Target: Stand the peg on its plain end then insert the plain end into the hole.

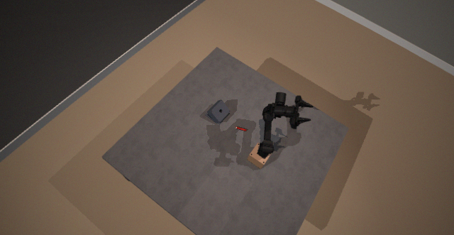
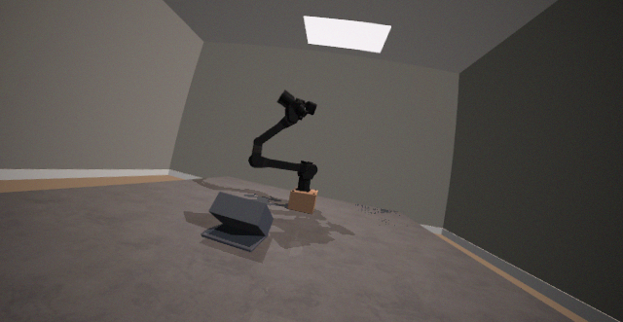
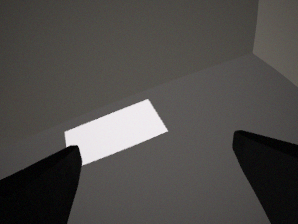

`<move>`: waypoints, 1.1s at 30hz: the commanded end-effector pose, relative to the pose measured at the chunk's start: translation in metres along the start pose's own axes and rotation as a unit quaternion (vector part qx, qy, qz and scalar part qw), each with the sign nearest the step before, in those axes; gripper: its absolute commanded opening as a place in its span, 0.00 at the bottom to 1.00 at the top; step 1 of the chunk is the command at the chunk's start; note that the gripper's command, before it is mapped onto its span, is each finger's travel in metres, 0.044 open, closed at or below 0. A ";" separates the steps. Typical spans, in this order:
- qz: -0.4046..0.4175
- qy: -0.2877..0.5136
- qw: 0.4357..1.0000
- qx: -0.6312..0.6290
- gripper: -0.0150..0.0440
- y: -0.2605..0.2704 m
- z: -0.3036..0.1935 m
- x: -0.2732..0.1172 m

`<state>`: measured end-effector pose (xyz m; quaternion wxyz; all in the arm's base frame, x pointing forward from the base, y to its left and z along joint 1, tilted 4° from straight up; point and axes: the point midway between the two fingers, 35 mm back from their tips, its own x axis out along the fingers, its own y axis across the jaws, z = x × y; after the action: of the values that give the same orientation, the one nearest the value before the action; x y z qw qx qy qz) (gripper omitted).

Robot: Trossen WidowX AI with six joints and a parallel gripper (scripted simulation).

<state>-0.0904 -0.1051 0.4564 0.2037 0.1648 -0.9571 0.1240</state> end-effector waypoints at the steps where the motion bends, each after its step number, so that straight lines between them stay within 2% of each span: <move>1: 0.001 0.000 1.000 0.002 0.98 0.001 0.000 0.000; 2: 0.005 0.002 1.000 0.006 1.00 0.004 -0.001 0.001; 17: 0.107 0.063 0.979 0.162 1.00 0.073 -0.022 0.011; 33: 0.210 0.167 0.900 0.344 1.00 0.146 -0.040 0.000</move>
<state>-0.1300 0.0288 0.4661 0.2496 0.0091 -0.8404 0.4811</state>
